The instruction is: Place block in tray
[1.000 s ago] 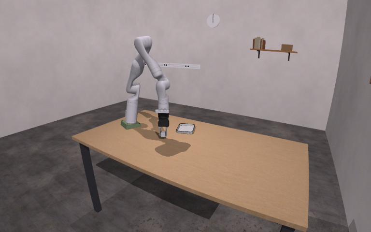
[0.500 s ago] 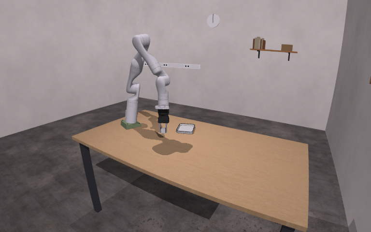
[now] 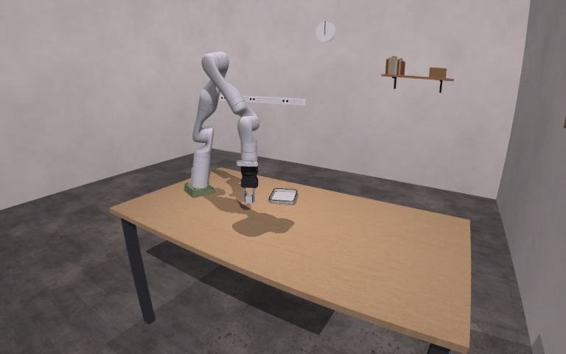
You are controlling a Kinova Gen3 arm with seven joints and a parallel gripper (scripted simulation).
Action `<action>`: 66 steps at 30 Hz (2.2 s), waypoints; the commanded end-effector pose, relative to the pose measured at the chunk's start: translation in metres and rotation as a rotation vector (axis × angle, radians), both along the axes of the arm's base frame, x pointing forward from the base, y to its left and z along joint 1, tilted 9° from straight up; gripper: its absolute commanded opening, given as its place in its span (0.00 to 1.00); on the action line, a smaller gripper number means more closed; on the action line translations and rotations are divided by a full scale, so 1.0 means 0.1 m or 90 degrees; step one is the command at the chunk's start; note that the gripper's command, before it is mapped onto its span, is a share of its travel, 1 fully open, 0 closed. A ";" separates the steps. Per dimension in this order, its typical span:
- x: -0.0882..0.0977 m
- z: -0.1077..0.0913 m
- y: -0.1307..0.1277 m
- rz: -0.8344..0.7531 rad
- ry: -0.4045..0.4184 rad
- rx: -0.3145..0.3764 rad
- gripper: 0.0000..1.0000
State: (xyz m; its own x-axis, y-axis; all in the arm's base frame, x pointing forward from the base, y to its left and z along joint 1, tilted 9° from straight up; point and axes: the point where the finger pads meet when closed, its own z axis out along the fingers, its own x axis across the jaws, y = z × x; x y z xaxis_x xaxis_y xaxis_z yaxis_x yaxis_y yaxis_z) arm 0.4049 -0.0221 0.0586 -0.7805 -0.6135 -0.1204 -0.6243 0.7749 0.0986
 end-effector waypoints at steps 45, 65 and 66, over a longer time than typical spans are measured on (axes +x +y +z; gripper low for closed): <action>-0.14 0.40 2.54 0.000 -0.001 0.000 0.00; -0.13 0.22 2.57 0.000 -0.001 0.000 0.00; -0.12 0.20 2.58 0.000 -0.001 0.000 0.00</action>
State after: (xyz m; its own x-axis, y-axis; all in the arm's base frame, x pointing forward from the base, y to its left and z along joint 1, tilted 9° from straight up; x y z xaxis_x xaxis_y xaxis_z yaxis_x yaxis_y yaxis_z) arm 0.3914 0.2343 0.0835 -0.7805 -0.6137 -0.1194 -0.6243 0.7750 0.0980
